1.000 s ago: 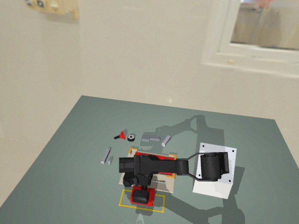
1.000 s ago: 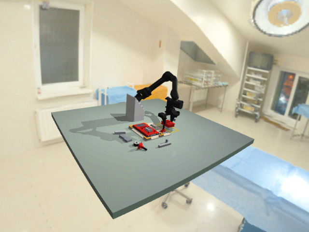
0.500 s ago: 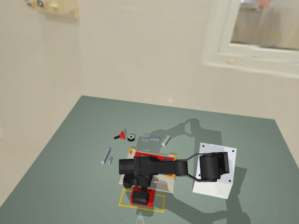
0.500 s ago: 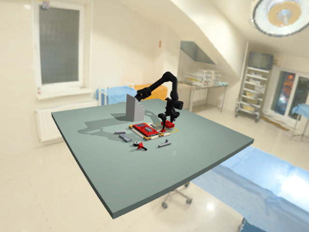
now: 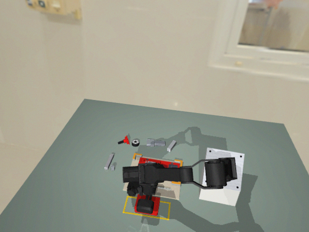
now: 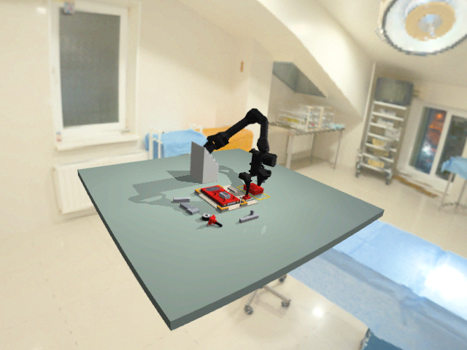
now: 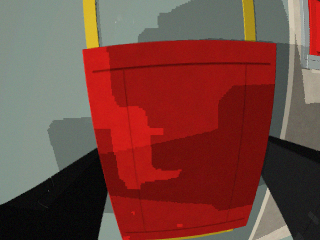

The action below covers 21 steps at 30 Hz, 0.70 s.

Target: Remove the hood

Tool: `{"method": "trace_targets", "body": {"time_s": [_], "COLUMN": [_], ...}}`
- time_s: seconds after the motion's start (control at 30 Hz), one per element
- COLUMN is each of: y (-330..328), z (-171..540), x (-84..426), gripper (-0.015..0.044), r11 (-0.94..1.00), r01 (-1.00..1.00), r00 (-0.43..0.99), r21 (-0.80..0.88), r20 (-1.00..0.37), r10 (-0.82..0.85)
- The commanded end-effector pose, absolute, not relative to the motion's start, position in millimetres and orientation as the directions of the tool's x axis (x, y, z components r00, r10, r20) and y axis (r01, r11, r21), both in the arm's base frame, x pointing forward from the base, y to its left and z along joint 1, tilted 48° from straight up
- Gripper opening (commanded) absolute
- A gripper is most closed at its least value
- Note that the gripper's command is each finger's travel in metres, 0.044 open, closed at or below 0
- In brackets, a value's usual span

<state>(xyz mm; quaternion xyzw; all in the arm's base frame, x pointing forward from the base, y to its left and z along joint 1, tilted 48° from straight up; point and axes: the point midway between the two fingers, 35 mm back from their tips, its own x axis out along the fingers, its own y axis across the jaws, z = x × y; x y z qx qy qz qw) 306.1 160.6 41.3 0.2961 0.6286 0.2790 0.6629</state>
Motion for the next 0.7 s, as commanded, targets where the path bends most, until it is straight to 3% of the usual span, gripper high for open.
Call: {"method": "trace_targets", "body": {"time_s": [0.0,0.27,0.67], "y": [162.0,164.9,164.0], "z": [39.0,36.5,38.4], "x": [306.3,306.4,306.2], "gripper": [0.0,0.0,0.0315], "r11": [0.671,0.671,0.669], "r01": [0.007,0.007,0.002], "r00": [0.055,0.055,0.054], "r21": [0.741,0.741,0.743], "r20": [-0.671,-0.67,-0.668], "r10": [0.74,0.74,0.742]}}
